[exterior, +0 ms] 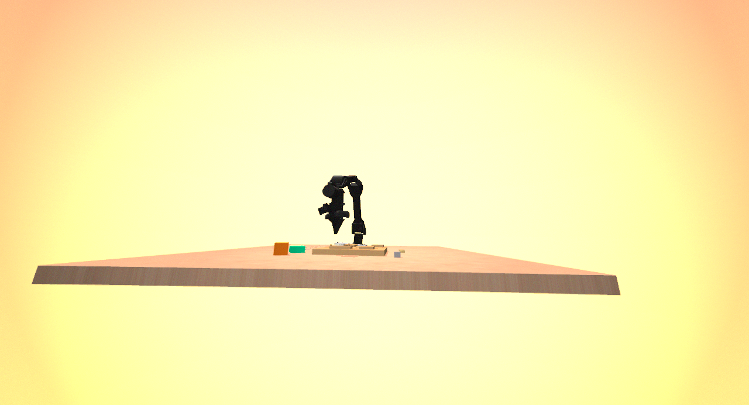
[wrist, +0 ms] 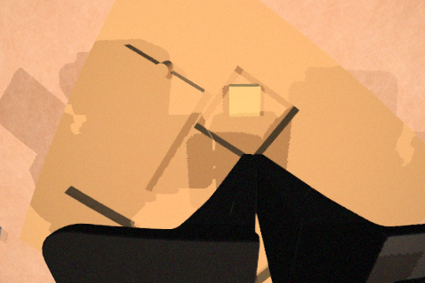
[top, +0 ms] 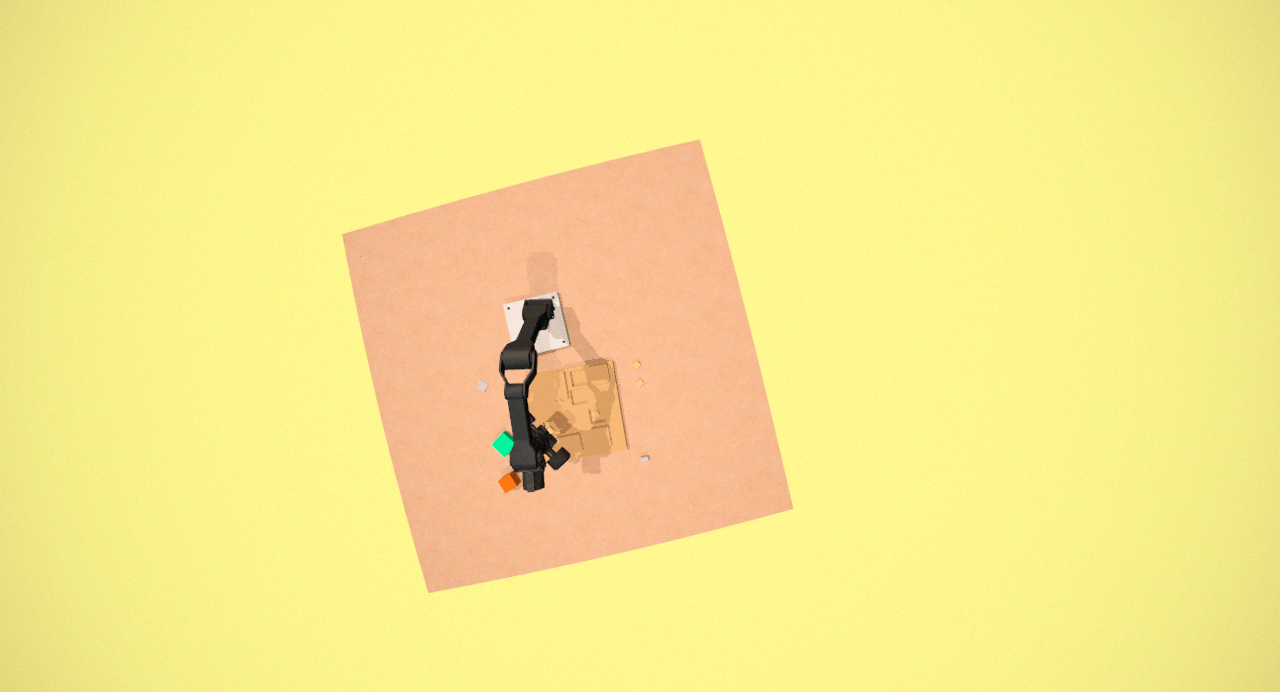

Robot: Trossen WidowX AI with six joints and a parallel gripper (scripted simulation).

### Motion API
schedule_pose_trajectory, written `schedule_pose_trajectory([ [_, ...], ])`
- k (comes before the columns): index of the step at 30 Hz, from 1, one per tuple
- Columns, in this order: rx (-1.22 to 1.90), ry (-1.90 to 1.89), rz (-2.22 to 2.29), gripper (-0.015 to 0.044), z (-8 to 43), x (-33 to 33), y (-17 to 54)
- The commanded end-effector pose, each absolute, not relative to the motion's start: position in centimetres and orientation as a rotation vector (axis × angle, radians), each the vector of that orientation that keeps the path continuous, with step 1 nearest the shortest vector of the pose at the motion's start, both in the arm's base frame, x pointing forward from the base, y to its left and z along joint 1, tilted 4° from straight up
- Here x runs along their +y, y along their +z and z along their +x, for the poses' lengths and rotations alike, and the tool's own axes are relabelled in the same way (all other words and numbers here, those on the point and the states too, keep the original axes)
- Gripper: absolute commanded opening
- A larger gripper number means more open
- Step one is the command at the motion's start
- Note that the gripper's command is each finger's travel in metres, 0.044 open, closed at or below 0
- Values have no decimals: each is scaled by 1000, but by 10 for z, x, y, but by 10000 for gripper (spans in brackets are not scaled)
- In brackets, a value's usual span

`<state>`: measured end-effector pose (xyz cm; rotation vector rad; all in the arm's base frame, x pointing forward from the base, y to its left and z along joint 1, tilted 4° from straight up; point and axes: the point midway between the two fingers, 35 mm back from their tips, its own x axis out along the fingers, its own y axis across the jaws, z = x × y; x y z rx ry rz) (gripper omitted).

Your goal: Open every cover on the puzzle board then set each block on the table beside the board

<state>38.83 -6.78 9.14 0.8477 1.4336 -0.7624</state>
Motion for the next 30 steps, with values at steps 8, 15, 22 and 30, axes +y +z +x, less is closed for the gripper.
schedule_pose_trajectory([
  [8,1437,-743,836,0,393,-77,71],
  [15,1438,-742,837,0,392,-75,41],
  [22,1438,-742,837,0,393,-75,39],
  [30,1438,-742,837,0,393,-74,32],
])
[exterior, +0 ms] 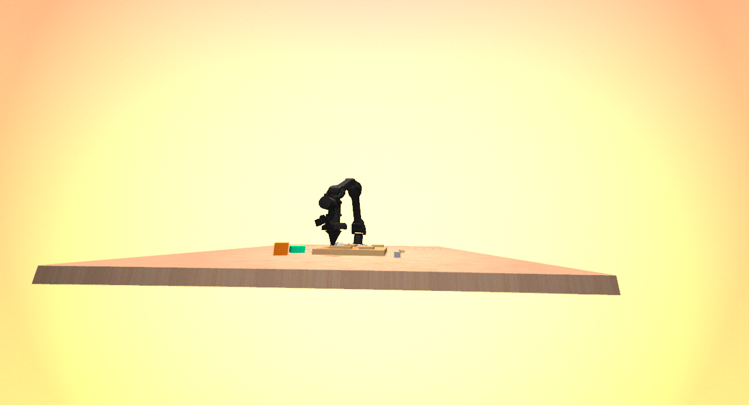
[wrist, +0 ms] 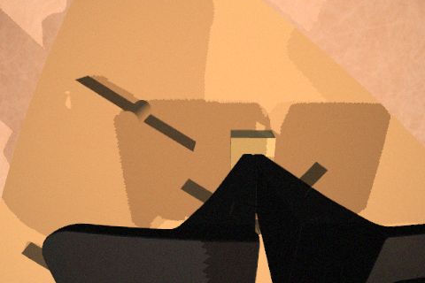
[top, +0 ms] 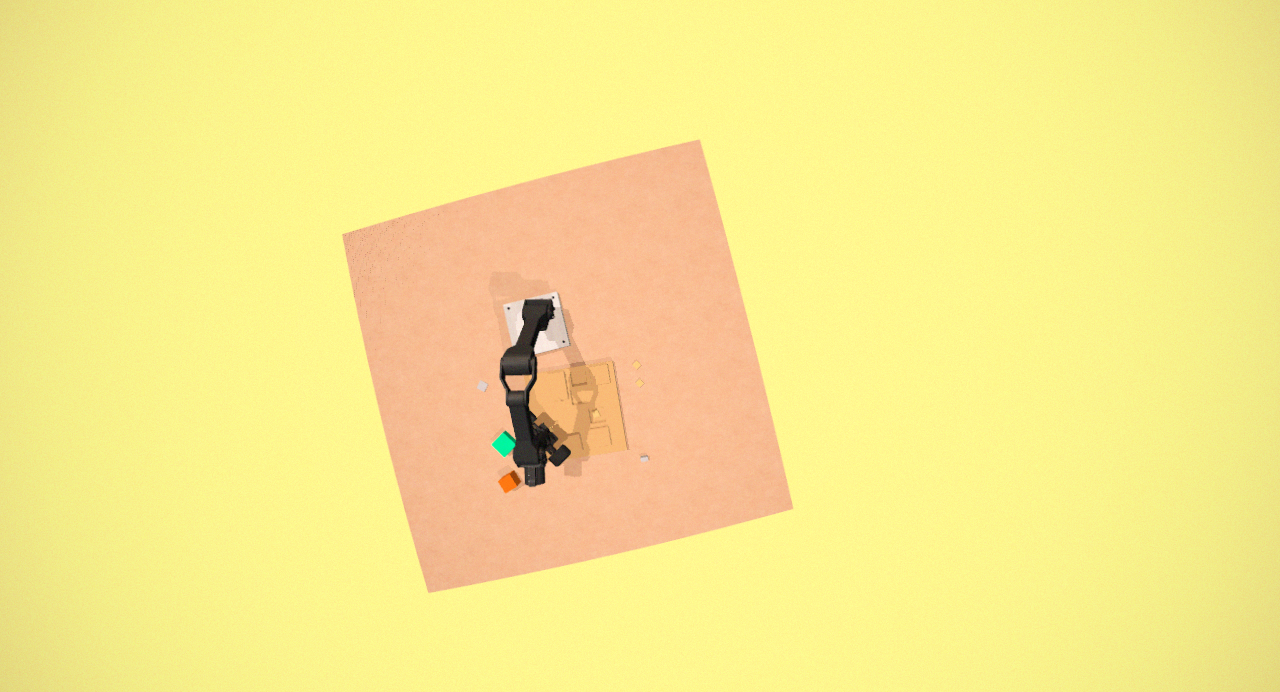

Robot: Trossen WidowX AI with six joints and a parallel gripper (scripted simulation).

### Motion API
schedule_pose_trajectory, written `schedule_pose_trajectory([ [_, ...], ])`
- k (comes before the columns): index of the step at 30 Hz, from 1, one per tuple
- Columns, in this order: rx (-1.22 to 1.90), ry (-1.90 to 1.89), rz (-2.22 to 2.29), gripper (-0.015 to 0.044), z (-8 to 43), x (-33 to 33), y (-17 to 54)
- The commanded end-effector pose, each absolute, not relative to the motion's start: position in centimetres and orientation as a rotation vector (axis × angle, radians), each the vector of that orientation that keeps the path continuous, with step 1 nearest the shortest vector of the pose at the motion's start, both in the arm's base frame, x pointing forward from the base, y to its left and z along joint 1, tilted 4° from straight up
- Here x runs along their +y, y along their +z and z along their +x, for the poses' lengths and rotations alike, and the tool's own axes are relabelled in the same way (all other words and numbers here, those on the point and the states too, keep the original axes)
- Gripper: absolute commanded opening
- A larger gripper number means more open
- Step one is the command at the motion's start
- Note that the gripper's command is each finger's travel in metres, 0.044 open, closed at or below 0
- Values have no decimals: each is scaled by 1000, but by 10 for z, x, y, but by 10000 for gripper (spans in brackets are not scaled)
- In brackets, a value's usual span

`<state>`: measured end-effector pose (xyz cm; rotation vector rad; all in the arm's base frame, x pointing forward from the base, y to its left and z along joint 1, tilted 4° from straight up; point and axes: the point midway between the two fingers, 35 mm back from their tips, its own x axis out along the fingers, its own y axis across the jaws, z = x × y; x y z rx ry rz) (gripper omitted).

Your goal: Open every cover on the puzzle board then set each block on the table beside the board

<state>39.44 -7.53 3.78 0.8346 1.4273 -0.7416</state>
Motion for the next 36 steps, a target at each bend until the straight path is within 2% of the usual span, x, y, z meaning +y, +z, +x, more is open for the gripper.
schedule_pose_trajectory([
  [1,1438,-742,837,0,393,-74,31],
  [26,1442,-731,826,0,386,-64,26],
  [30,1490,-568,664,0,386,-64,26],
  [36,1555,-123,217,0,386,-64,26],
])
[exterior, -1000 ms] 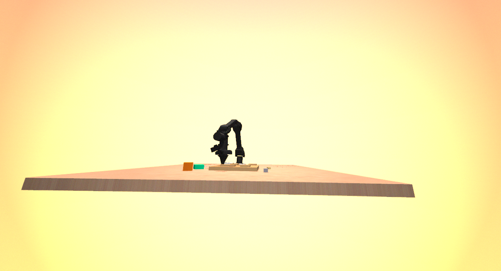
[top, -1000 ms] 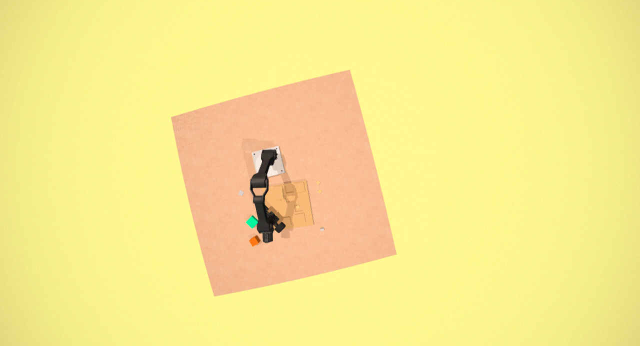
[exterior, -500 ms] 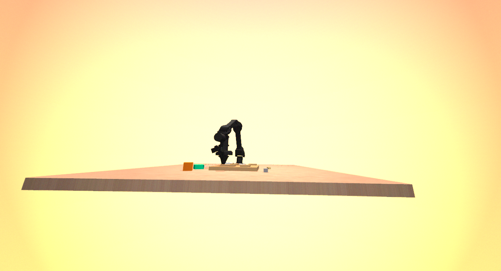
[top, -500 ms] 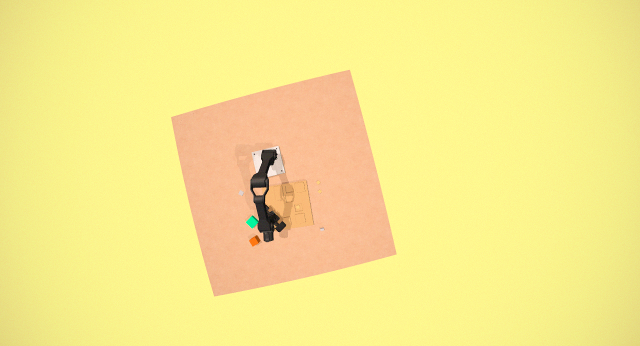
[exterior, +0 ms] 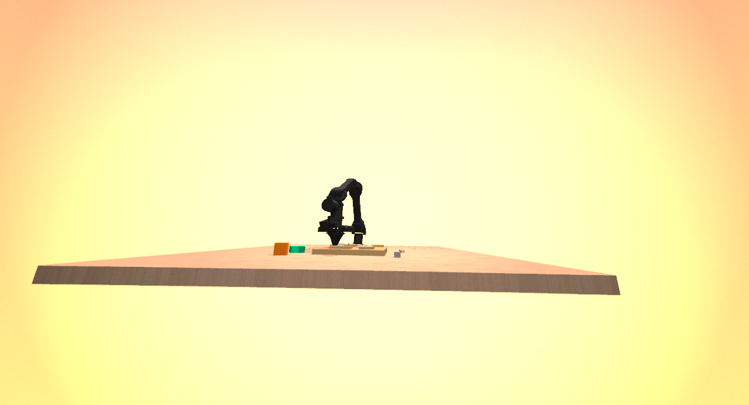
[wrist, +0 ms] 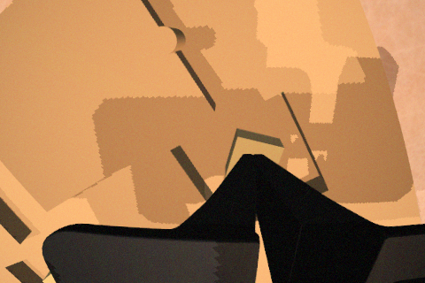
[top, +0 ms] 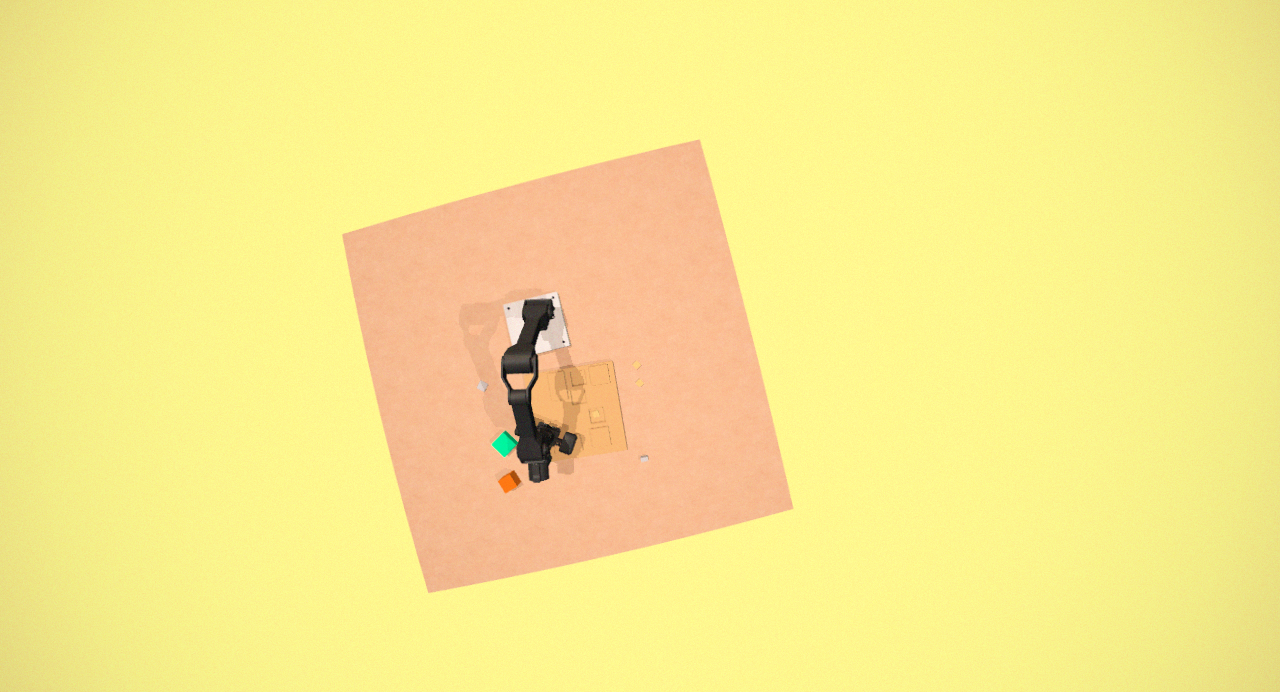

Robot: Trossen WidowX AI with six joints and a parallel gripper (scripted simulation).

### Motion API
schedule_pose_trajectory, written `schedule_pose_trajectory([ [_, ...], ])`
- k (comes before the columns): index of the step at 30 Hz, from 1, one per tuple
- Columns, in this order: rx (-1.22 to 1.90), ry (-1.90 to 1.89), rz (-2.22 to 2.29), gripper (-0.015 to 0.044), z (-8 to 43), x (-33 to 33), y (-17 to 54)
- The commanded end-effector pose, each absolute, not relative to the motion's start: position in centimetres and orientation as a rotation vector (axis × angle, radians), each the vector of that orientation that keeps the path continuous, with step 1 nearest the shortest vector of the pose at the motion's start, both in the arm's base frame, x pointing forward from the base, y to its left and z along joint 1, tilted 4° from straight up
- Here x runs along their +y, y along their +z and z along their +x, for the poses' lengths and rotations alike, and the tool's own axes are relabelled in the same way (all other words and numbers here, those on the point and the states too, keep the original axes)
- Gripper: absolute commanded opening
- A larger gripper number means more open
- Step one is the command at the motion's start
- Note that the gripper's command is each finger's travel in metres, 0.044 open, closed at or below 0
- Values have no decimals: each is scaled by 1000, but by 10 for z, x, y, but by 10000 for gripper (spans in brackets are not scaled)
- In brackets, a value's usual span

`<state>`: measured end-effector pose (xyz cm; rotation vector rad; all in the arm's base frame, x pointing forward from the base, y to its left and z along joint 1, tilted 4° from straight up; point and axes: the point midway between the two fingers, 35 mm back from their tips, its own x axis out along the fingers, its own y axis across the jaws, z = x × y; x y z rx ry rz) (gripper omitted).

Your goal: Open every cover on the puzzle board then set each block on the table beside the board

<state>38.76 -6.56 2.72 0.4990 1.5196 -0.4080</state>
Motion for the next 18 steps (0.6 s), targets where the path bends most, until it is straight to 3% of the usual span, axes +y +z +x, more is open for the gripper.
schedule_pose_trajectory([
  [1,1557,-47,140,0,386,-64,26],
  [9,1489,501,-419,0,386,-63,26],
  [18,1486,513,-431,0,386,-62,26],
])
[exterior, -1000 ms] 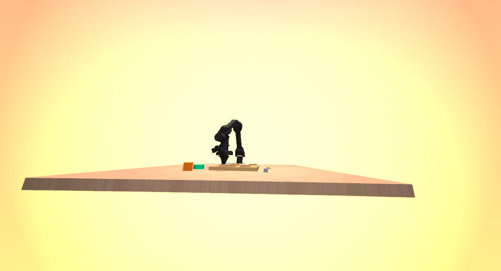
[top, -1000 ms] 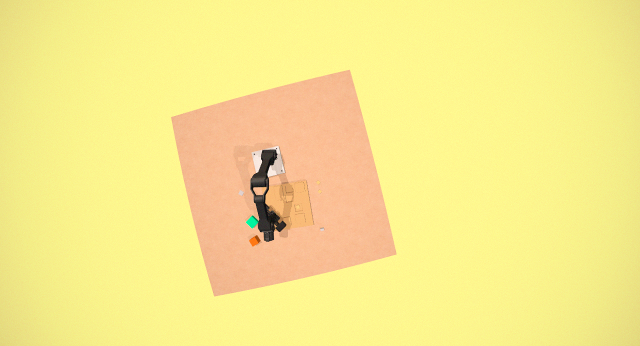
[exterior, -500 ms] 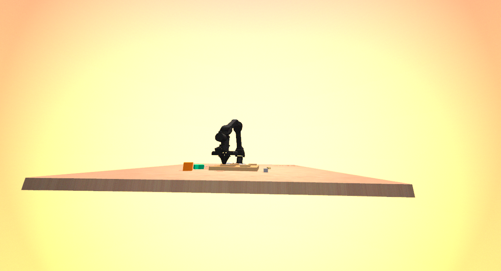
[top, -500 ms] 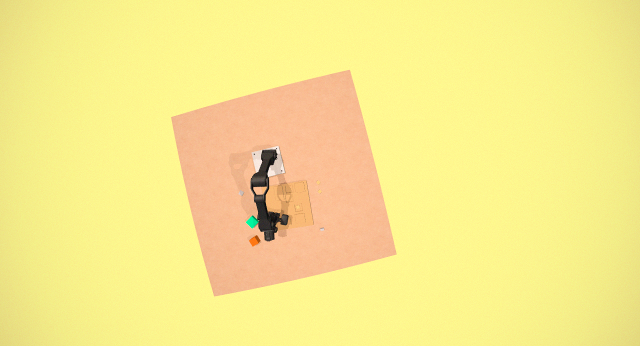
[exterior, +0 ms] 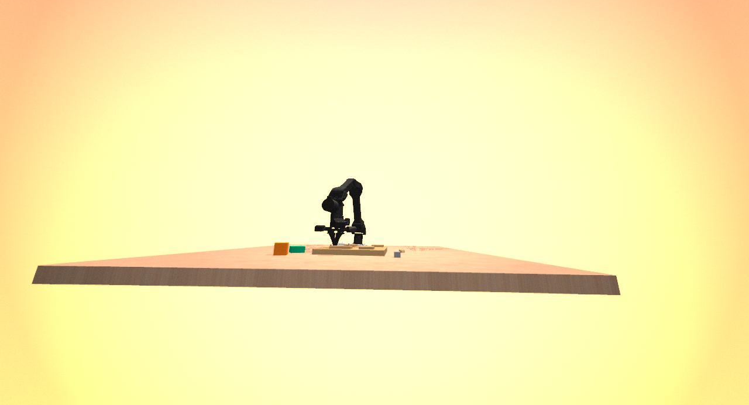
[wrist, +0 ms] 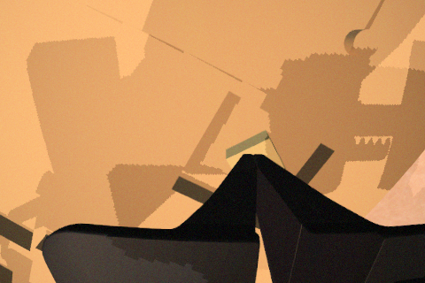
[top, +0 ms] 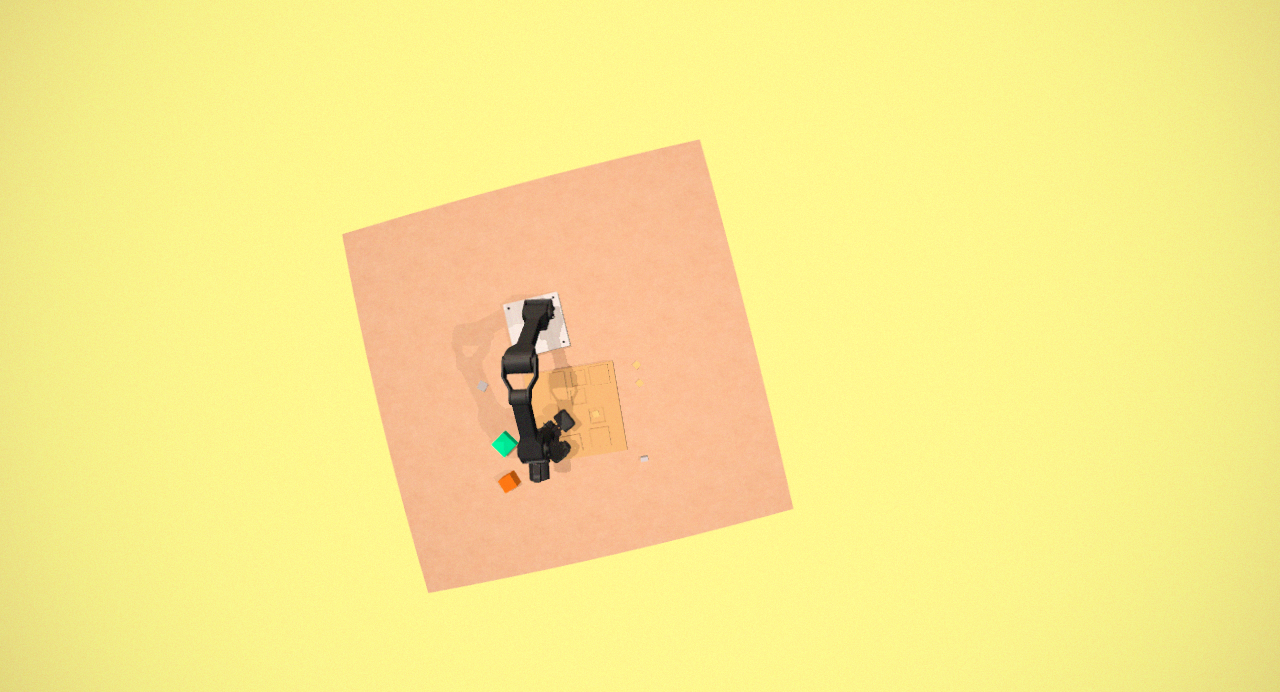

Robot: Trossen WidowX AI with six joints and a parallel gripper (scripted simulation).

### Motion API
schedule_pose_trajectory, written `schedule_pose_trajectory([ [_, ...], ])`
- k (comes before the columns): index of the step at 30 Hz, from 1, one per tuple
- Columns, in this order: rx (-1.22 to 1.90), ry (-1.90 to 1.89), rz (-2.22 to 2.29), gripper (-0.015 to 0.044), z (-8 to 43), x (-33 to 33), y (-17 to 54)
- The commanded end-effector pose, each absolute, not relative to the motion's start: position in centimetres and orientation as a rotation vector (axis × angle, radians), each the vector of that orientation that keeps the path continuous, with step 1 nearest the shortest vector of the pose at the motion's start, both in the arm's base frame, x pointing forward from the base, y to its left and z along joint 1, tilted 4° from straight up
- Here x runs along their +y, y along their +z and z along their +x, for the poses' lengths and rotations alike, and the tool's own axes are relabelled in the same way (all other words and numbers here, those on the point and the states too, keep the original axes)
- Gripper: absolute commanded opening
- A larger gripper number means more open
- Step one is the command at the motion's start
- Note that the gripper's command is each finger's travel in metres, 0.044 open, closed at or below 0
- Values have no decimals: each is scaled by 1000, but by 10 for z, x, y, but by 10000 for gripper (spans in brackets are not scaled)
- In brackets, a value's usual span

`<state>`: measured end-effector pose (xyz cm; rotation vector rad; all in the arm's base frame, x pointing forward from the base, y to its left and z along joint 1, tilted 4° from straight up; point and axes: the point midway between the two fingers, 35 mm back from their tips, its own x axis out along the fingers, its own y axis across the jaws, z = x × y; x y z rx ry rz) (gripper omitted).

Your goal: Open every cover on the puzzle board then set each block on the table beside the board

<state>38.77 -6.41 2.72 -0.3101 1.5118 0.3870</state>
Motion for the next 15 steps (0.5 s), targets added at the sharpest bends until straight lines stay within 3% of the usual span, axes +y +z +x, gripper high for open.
schedule_pose_trajectory([
  [1,1486,513,-431,0,386,-61,26],
  [15,1513,386,-308,0,387,-63,29],
])
